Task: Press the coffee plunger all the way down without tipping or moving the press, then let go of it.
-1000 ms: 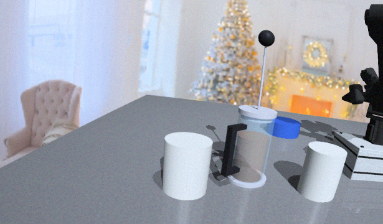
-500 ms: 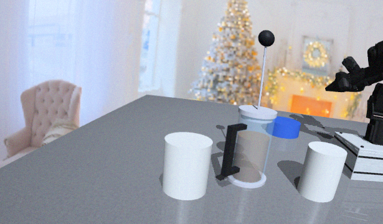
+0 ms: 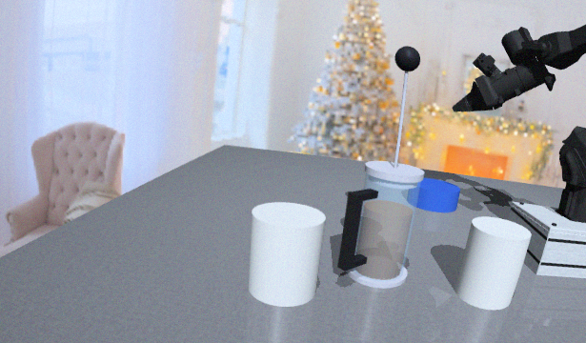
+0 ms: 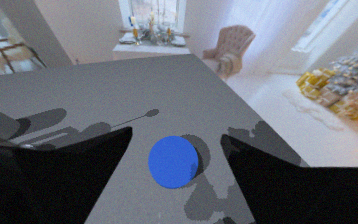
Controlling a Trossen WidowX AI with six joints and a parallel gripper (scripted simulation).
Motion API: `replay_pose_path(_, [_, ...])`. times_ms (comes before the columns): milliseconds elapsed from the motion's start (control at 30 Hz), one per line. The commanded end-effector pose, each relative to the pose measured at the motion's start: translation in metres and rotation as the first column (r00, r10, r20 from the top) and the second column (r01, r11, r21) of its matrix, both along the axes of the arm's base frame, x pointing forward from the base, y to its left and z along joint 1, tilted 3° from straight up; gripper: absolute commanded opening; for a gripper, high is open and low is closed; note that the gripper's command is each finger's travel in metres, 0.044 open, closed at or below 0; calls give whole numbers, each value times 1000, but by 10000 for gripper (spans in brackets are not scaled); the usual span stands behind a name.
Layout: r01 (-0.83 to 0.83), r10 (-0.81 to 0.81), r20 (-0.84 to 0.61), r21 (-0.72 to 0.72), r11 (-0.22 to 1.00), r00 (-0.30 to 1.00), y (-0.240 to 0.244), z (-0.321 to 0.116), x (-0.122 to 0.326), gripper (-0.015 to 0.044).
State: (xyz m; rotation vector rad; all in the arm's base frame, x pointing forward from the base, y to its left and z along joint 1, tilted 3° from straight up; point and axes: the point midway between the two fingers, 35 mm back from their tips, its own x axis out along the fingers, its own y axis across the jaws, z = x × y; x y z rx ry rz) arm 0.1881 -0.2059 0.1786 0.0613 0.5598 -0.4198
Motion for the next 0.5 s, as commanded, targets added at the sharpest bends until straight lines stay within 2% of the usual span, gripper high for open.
replay_pose_path(0, [-81,81,-12,9,997,997,19,11,30,440])
replay_pose_path(467, [-421,421,1,14,907,907,154,67,122,440])
